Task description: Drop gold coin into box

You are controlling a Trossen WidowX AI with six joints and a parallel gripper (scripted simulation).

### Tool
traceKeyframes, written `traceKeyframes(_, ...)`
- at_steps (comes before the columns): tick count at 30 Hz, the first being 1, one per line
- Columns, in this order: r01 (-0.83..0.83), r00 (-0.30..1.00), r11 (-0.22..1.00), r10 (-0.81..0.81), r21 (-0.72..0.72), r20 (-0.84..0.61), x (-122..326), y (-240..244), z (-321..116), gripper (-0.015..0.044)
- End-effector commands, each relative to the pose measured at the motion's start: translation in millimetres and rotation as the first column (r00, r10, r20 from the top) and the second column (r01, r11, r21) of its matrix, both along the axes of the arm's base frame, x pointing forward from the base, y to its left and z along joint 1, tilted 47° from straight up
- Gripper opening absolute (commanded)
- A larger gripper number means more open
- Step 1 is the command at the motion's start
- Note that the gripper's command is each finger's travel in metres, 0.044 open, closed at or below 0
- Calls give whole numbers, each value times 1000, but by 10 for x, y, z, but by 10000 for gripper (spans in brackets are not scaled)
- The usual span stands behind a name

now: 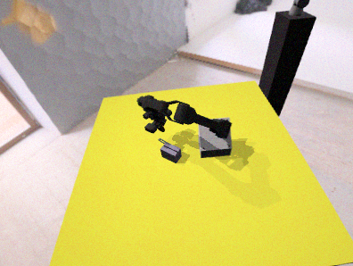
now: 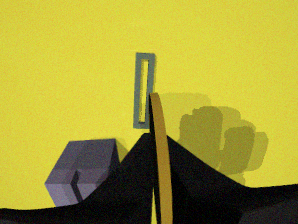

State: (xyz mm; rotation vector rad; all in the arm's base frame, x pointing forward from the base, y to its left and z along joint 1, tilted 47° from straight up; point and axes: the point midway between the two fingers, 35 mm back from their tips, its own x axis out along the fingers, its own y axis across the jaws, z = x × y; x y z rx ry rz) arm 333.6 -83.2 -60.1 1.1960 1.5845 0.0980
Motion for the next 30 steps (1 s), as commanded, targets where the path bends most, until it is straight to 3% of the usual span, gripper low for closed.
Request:
traceKeyframes(1,-10,1000,1000,10,-4,8,-3,16,28,0)
traceKeyframes(30,-9,1000,1000,9,-4,6,-176,523,562,0)
